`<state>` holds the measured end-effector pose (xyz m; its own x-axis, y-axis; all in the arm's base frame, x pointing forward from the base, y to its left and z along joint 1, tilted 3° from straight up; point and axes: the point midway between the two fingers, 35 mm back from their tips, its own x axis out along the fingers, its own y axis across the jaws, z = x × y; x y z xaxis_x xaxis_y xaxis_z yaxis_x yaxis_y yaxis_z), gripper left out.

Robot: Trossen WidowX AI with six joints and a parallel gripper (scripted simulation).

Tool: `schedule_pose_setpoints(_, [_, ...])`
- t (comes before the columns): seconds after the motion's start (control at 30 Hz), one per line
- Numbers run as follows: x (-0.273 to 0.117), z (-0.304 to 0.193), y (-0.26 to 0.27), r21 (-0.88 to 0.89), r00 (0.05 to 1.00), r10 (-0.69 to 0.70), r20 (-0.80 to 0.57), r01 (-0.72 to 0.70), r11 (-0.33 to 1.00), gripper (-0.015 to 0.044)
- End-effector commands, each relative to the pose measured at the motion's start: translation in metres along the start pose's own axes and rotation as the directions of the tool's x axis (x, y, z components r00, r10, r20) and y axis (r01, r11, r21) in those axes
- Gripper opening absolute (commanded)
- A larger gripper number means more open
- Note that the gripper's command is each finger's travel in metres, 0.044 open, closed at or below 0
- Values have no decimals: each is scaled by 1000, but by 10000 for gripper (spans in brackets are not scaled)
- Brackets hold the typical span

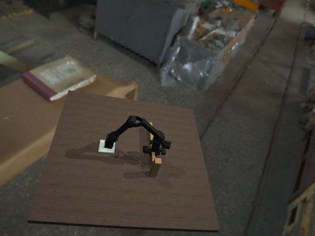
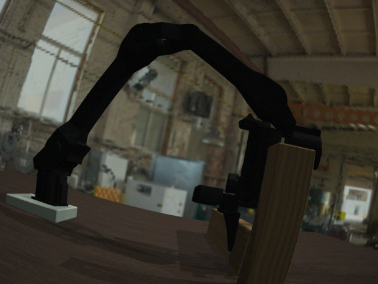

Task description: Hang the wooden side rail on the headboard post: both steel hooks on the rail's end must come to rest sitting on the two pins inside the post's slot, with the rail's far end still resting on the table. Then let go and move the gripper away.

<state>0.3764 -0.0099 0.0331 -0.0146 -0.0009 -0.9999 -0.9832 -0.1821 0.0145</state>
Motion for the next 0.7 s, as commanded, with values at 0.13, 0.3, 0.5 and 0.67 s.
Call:
schedule_pose_setpoints(0.13, [-6,0,-2,-3,1000,-11,1,11,1000,0])
schedule_pose_setpoints(0.3, [-7,0,-2,-3,1000,-11,1,11,1000,0])
schedule_pose_setpoints(0.5, [-8,0,-2,-3,1000,-11,1,11,1000,0])
schedule_pose_setpoints(0.67, [-9,0,-2,-3,1000,-11,1,11,1000,0])
